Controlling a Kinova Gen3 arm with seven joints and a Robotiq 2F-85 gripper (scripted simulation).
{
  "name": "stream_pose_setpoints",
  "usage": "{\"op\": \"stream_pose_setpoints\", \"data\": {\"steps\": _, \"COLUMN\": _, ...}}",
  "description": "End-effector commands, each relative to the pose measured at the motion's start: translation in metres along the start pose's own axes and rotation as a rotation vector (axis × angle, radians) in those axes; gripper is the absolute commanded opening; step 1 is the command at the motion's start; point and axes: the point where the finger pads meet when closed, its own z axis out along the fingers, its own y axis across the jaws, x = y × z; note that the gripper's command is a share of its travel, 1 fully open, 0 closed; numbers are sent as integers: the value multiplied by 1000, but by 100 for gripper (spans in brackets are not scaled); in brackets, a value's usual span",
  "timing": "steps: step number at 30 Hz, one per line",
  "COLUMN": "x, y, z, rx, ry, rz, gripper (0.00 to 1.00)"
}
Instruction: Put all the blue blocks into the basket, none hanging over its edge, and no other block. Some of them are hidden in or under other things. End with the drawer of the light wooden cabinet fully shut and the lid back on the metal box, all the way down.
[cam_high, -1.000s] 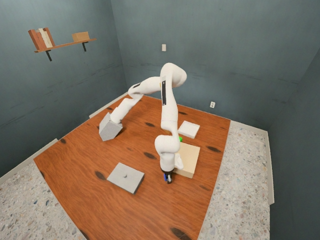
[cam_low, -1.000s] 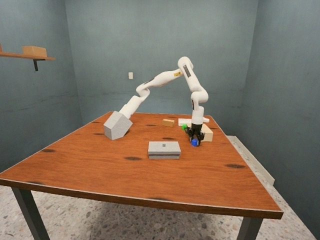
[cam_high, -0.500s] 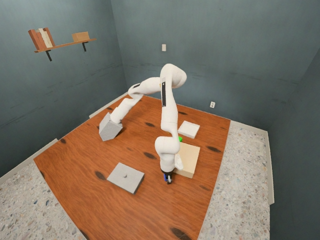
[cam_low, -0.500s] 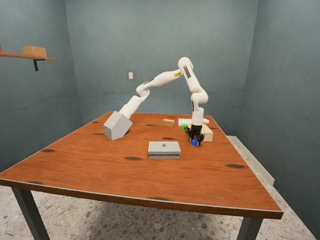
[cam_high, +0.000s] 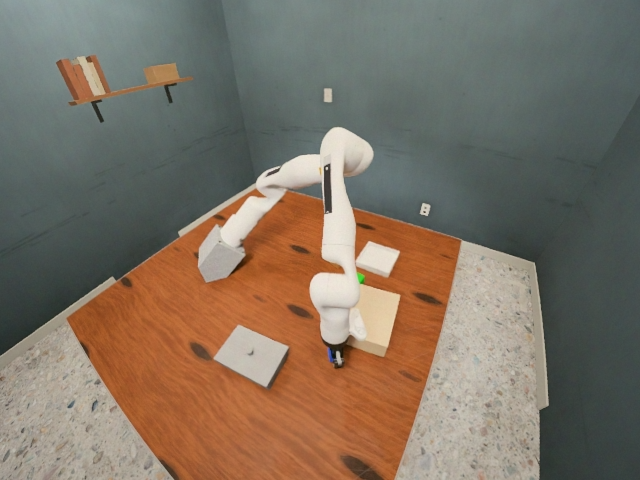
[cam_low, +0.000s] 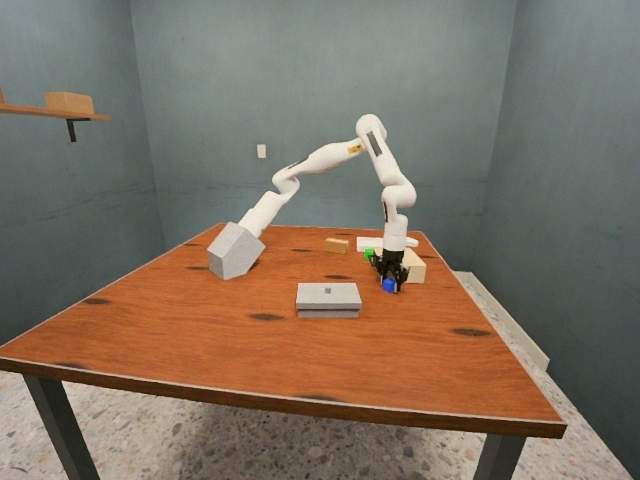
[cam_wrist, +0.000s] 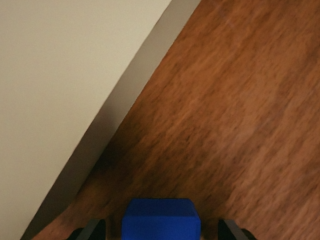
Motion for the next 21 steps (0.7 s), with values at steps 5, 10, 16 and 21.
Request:
{"op": "stream_pose_setpoints", "data": {"steps": 5, "x": 1, "y": 0, "z": 2, "rx": -2, "ry": 2, "rz": -2, "gripper": 69}}
{"op": "stream_pose_setpoints", "data": {"steps": 10, "x": 1, "y": 0, "z": 2, "rx": -2, "ry": 2, "rz": -2, "gripper": 69}}
{"op": "stream_pose_setpoints", "data": {"steps": 16, "x": 1, "y": 0, "z": 2, "rx": -2, "ry": 2, "rz": -2, "gripper": 69}}
{"op": "stream_pose_setpoints", "data": {"steps": 21, "x": 1, "y": 0, "z": 2, "rx": -2, "ry": 2, "rz": -2, "gripper": 10}}
